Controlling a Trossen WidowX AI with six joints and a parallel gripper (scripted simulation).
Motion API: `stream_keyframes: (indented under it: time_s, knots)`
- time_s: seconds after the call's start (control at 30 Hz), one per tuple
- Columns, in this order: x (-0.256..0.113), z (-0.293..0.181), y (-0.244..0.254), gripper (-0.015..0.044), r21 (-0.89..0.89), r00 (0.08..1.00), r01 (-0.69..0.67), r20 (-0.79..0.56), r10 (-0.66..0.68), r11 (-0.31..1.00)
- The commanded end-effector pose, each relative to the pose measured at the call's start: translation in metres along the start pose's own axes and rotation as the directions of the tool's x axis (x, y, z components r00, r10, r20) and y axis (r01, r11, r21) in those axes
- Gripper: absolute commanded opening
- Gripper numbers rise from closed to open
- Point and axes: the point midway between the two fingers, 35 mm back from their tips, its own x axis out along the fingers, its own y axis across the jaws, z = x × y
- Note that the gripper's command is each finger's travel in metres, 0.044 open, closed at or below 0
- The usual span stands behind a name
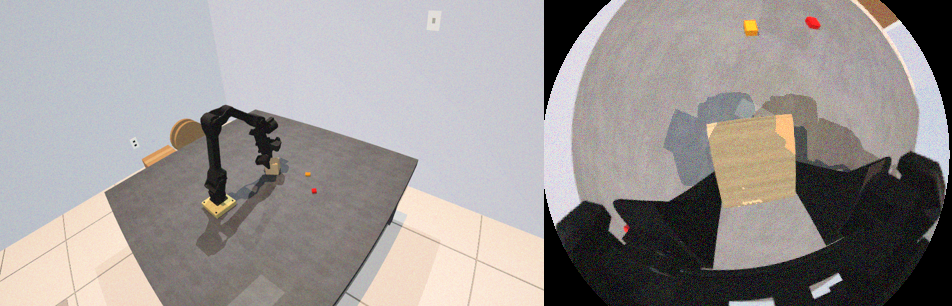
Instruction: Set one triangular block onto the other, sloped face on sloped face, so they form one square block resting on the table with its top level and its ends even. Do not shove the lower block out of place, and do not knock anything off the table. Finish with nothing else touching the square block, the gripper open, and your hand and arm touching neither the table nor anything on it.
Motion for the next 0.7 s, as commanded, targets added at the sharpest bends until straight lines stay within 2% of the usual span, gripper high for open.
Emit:
stream_keyframes:
  time_s: [0.0,0.1,0.67]
  knots:
    - [0.0,0.0,0.0002,0.0,-0.002,1.0,-0.001,0.0,0.001,1.0]
    - [0.0003,-0.0001,0.0005,0.0,-0.006,1.0,-0.002,-0.002,0.002,1.0]
    - [0.0,0.0,0.0,0.044,0.0,1.0,0.0,0.0,0.0,1.0]
